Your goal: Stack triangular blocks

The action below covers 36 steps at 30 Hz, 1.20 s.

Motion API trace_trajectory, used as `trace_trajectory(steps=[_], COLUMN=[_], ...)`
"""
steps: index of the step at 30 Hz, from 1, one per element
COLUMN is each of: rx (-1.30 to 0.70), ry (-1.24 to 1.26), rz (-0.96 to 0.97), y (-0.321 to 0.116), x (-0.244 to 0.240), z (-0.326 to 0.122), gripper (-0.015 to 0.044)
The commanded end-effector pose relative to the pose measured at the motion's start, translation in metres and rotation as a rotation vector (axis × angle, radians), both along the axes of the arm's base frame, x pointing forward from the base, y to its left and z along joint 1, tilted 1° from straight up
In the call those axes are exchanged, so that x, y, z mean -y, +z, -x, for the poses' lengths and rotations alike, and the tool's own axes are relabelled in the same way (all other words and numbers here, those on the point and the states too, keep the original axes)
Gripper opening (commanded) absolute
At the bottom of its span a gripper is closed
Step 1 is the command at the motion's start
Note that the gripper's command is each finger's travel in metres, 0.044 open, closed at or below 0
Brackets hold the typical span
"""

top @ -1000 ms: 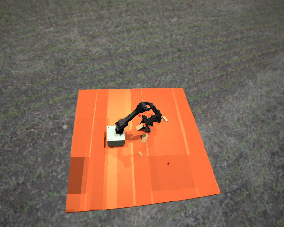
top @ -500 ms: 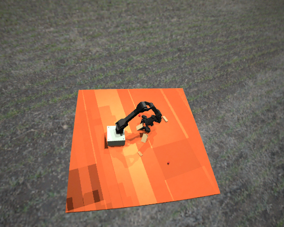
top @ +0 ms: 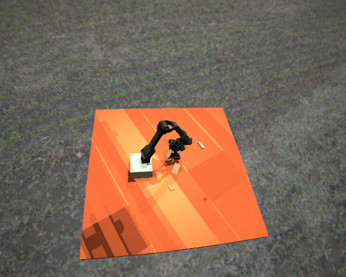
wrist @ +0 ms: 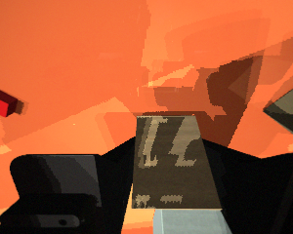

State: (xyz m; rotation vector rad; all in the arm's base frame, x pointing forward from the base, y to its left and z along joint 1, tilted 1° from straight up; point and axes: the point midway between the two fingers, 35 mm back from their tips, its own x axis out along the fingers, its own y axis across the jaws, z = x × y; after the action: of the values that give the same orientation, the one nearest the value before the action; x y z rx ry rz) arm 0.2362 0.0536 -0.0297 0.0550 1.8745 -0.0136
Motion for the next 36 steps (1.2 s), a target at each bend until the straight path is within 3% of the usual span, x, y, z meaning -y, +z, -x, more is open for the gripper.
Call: trace_trajectory(steps=[1, 34, 36], rx=[0.095, 0.944, 0.893], ry=[-0.004, -0.018, -0.011], rz=[0.01, 0.051, 0.05], y=[0.004, 0.009, 0.01], x=[0.001, -0.003, -0.004], z=[0.007, 0.069, 0.065], gripper=[0.0, 0.0, 0.0026])
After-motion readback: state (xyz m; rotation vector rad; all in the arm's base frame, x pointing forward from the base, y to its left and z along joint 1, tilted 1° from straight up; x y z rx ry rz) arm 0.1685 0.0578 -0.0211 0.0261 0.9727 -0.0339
